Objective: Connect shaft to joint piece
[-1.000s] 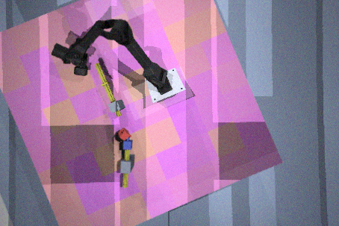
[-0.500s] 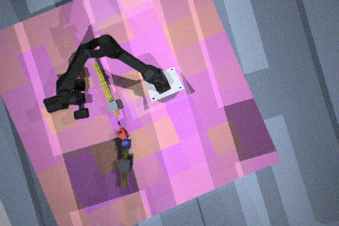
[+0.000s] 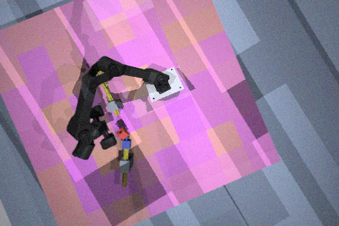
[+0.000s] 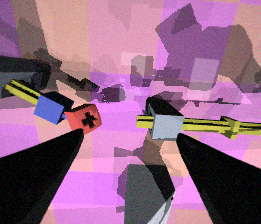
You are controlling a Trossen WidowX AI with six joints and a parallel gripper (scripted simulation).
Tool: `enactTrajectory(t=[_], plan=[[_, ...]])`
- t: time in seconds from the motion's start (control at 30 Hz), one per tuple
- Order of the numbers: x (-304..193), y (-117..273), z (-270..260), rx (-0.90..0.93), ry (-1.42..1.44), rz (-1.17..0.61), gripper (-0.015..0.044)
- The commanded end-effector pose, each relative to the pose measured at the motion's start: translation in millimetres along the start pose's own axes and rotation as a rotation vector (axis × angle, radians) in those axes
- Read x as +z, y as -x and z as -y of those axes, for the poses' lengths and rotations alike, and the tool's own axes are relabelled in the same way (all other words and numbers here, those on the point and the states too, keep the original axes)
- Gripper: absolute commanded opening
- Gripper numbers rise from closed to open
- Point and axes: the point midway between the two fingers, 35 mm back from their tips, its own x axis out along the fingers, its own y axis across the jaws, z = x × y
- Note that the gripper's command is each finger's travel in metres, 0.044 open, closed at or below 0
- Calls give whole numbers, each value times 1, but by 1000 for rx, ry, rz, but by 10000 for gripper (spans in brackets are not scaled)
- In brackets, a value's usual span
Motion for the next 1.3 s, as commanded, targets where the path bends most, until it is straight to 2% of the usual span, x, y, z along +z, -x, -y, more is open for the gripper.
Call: enactTrajectory(t=[0.0,1.27], plan=[[-3,3,-1,-9,5,-15,440],[-4,-10,-6,-133,1206,-66,440]])
